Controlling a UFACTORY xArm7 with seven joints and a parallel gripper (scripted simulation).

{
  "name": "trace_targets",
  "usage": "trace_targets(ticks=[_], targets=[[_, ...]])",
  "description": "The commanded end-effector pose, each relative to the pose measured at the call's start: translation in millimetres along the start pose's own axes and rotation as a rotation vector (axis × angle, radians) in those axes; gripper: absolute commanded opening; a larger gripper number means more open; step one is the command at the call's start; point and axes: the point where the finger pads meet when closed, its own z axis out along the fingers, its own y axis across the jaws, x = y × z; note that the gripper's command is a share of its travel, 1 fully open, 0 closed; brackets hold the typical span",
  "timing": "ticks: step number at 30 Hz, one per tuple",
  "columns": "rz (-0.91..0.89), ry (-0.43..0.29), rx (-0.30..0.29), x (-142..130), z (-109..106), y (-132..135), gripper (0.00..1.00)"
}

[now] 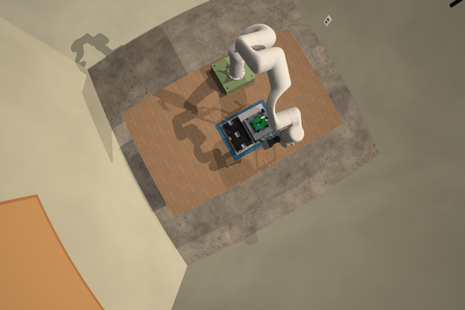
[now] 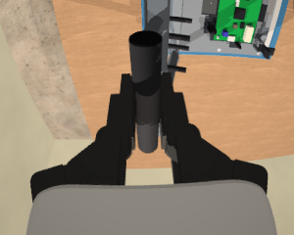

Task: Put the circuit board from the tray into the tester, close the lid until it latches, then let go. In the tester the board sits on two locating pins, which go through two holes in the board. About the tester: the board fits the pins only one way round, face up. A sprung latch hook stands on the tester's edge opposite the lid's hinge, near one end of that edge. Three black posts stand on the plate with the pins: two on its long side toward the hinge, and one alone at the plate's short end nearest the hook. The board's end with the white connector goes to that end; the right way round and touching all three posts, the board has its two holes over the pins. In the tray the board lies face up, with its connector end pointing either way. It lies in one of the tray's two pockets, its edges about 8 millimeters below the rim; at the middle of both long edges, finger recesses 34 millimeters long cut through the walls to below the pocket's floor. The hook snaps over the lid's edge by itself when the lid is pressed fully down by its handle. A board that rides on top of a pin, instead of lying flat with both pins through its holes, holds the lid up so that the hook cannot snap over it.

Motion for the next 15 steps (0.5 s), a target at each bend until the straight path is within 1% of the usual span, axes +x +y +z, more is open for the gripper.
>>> trace_targets(ticks=[1, 15], targets=[[0.0, 0.0, 0.005, 0.2, -2.4, -0.5, 0.0], [0.0, 0.0, 0.005, 0.2, -3.2, 2.3, 0.0]])
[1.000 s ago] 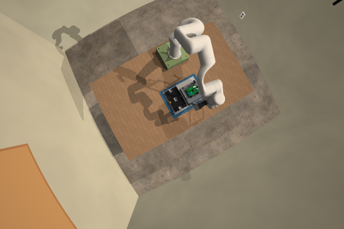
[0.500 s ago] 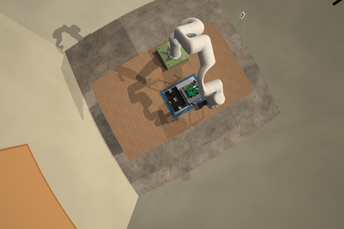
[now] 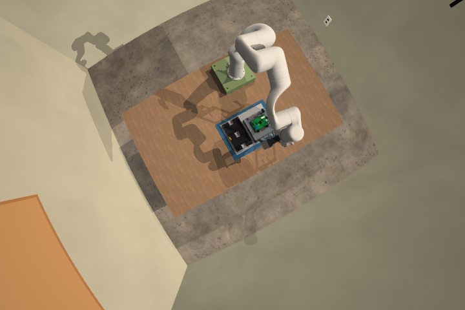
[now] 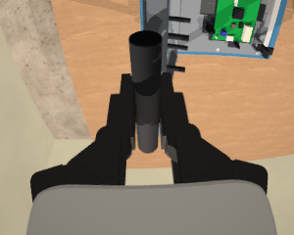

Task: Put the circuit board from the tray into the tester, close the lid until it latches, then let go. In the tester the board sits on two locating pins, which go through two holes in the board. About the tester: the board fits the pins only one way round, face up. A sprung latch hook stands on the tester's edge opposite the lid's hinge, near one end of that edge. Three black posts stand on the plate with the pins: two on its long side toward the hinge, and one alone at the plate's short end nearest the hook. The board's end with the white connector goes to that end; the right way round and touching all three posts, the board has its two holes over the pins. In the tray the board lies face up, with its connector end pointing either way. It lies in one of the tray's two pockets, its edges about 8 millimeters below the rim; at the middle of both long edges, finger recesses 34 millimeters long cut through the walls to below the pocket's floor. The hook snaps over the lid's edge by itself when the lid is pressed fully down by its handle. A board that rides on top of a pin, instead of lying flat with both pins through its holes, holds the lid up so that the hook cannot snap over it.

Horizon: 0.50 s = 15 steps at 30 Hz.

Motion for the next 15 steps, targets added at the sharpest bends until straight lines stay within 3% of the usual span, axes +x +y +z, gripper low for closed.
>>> trace_targets(ticks=[1, 15], targets=[[0.0, 0.0, 0.005, 0.2, -2.6, 0.2, 0.0], [0.0, 0.0, 0.005, 0.2, -4.0, 6.7, 0.0]])
